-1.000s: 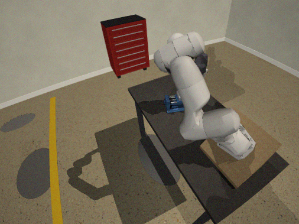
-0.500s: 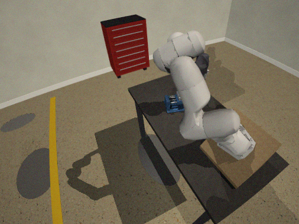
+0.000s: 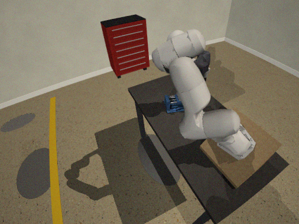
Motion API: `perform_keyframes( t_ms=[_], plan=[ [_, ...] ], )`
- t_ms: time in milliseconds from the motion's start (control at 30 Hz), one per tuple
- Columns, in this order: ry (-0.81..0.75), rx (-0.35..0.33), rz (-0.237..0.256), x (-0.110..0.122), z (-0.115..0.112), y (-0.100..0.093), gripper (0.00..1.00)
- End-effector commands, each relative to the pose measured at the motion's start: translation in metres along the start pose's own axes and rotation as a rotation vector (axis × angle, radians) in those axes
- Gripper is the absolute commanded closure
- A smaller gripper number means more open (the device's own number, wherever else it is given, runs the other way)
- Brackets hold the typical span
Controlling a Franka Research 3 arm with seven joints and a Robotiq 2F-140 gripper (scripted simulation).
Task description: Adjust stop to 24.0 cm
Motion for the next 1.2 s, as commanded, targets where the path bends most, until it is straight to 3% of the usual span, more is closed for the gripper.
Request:
perform_keyframes(
  t_ms=[0, 600, 1167],
  plan=[
    [0.001, -0.002, 0.001, -0.003, 0.001, -0.016, 0.96],
    [0.001, -0.002, 0.001, -0.029, -0.002, -0.033, 0.96],
    [0.001, -0.002, 0.001, -0.055, -0.005, -0.021, 0.96]
  ],
)
Point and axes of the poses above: the point where the finger pads meet when closed, its own y axis out along the fingers, its own x axis across the jaws, z = x × y, the point moved 4 cm from there along -y, back along the fingers, and after that the axes turned 6 degrees about y, right-handed, at the moved point
